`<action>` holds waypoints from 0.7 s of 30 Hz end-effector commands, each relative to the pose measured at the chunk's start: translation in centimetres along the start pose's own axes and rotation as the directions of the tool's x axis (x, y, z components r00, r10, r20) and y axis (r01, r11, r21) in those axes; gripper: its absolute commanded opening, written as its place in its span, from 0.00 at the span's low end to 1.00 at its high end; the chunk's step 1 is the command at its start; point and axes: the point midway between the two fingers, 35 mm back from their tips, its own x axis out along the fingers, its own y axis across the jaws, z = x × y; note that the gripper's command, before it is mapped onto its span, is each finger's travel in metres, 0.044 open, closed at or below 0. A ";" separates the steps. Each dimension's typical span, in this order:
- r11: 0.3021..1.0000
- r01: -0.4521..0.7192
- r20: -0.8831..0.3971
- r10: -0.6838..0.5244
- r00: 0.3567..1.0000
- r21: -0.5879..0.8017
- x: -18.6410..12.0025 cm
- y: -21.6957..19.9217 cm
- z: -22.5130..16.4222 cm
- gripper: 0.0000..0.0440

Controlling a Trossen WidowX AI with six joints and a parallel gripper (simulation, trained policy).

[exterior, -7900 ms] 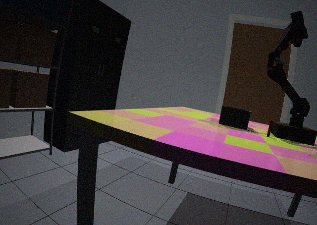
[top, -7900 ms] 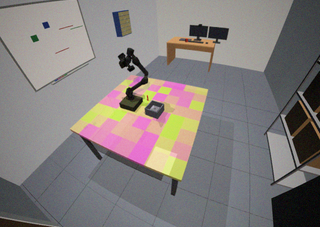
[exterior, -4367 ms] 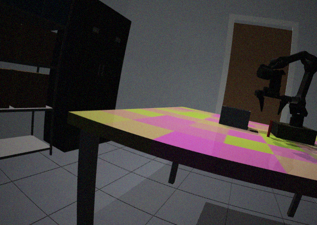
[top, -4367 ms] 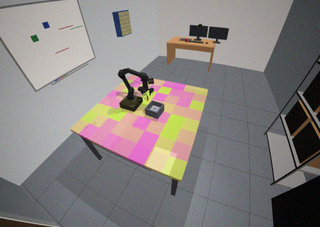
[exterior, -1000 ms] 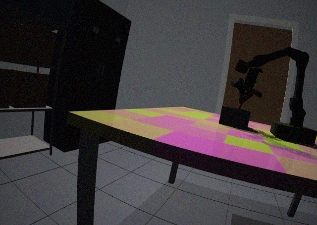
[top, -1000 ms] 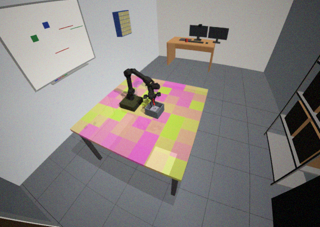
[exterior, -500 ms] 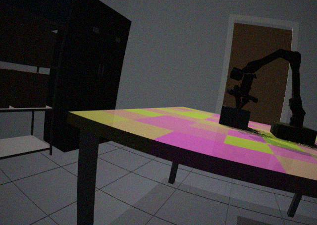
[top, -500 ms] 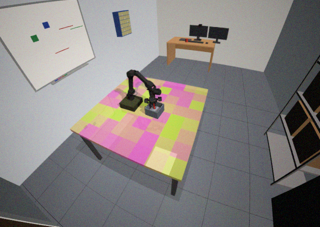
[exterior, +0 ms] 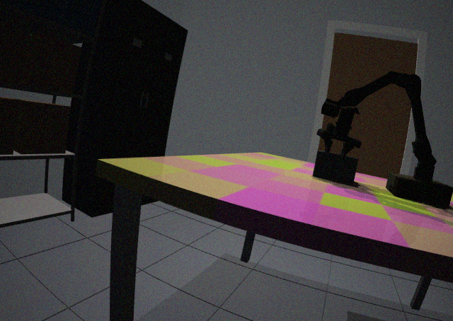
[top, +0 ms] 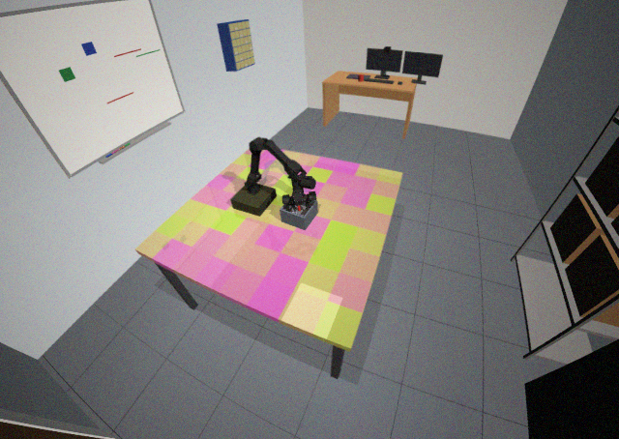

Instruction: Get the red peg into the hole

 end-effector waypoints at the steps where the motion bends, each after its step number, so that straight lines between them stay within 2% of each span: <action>1: 1.000 -0.002 0.008 0.002 1.000 -0.013 0.1 0.5 1.1 0.89; 3: 1.000 -0.005 0.016 0.005 1.000 -0.015 0.1 0.8 1.7 0.99; 4: 1.000 -0.007 0.020 0.008 1.000 -0.016 0.0 1.0 2.0 1.00; 21: 0.997 -0.075 0.140 0.072 0.988 0.018 -1.0 2.4 7.2 1.00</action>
